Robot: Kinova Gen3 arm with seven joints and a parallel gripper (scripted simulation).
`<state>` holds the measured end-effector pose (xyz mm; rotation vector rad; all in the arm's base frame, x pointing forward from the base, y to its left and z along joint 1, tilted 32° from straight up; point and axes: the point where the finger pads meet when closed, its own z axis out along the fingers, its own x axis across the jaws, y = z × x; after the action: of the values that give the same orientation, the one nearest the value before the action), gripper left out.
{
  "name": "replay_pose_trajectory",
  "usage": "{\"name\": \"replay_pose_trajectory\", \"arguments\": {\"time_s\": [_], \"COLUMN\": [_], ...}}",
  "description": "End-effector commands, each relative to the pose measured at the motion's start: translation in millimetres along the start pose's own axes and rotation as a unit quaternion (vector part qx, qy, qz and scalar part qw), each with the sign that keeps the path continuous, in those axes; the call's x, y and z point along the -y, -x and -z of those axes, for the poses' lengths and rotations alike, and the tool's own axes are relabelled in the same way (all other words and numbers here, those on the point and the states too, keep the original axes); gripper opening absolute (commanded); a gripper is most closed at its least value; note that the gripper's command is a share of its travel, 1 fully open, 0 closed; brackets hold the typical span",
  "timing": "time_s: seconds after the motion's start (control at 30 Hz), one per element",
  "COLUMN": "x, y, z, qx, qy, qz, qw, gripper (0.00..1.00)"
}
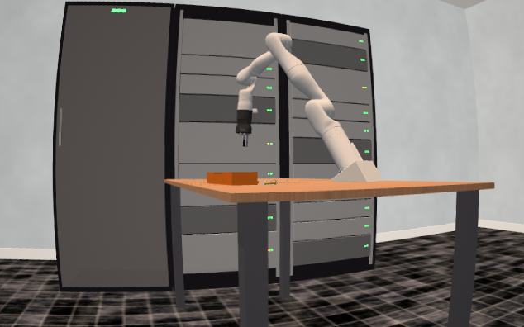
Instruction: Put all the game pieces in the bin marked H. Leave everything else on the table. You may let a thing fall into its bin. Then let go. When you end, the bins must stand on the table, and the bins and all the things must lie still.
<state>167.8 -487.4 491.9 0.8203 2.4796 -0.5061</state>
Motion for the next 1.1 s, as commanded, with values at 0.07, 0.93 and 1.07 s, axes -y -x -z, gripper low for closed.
{"name": "replay_pose_trajectory", "arguments": {"time_s": [0.07,0.93,1.07], "x": [-33.0,-178.1,-201.4], "y": [5.1,-4.9,-9.7], "z": [-14.5,-55.4,-58.8], "qx": [-0.012,-0.086,-0.099], "qy": [0.021,0.068,0.07], "qz": [-0.011,-0.103,-0.116], "qw": [1.0,0.989,0.986], "gripper": [0.31,0.31,0.31]}}
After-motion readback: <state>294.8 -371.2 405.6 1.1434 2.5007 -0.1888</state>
